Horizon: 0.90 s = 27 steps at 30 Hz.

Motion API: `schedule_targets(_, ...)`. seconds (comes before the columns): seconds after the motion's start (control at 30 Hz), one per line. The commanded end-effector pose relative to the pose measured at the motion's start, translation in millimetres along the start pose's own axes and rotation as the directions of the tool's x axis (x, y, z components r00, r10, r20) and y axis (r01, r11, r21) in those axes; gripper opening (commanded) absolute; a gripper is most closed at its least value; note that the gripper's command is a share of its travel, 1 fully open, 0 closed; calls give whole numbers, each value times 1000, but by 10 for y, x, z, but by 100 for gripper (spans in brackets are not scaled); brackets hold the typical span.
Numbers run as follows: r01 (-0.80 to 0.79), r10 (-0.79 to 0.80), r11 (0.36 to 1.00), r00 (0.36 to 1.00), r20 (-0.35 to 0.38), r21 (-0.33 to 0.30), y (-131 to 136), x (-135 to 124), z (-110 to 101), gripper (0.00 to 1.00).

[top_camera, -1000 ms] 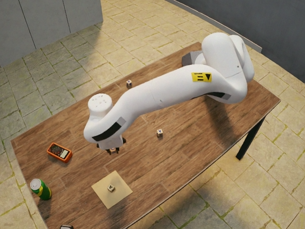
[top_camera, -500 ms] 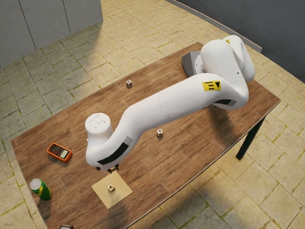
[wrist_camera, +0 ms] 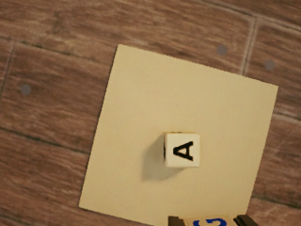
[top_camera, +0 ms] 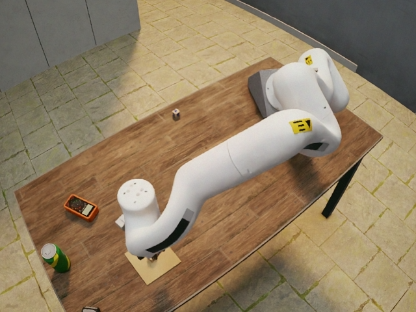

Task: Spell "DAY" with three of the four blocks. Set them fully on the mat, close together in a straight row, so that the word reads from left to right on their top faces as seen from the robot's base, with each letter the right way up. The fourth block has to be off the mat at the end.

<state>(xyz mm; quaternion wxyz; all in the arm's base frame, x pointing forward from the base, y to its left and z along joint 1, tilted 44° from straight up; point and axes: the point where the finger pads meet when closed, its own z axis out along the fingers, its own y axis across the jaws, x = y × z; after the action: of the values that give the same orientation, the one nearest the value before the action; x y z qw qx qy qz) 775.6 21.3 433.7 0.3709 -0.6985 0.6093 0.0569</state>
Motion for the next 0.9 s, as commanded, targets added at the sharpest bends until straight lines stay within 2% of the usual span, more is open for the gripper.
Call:
schedule_targets(0.0, 16, -16, 1000, 1000, 0, 1, -35, -25, -10, 23)
schedule_targets(0.47, 16, -16, 1000, 1000, 0, 0, -35, -25, 43, 23)
schedule_targets(0.63, 16, -16, 1000, 1000, 0, 0, -36, -25, 198, 23)
schedule_targets(0.87, 16, -16, 1000, 1000, 0, 0, -37, -25, 542, 23)
